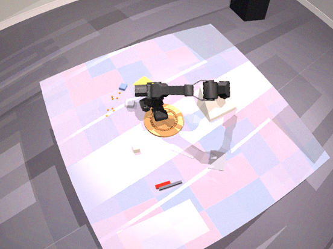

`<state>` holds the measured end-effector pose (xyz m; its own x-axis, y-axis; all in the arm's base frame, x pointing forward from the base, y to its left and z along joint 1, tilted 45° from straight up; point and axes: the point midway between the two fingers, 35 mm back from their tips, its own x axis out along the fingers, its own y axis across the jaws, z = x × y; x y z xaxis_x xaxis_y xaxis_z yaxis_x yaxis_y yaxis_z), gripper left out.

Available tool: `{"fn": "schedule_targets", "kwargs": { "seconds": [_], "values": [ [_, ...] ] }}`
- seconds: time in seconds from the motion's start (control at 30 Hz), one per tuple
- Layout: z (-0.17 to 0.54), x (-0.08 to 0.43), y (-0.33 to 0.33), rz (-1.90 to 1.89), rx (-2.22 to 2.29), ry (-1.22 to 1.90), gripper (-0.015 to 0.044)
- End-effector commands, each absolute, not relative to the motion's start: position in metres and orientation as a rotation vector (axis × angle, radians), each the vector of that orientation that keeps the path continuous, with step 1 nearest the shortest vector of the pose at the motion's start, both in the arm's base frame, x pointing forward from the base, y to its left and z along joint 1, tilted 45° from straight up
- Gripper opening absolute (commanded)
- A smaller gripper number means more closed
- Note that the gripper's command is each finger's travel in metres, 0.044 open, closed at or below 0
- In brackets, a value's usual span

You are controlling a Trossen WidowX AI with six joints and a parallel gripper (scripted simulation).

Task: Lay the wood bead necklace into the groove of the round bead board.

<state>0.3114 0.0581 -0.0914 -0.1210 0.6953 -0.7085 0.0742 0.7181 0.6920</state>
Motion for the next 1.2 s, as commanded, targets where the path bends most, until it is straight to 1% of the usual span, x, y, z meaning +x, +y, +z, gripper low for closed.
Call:
{"fn": "schedule_targets", "kwargs": {
  "seconds": [0.0,0.2,0.7,1.17],
  "values": [
    [-0.095,0.315,0.053,0.596,0.63,1.624,0.0],
    [-0.104,0.32,0.045,0.595,0.63,1.624,0.0],
    [-0.11,0.319,0.051,0.596,0.63,1.624,0.0],
    [-0.106,0.321,0.048,0.596,0.627,1.618,0.0368]
  ]
}}
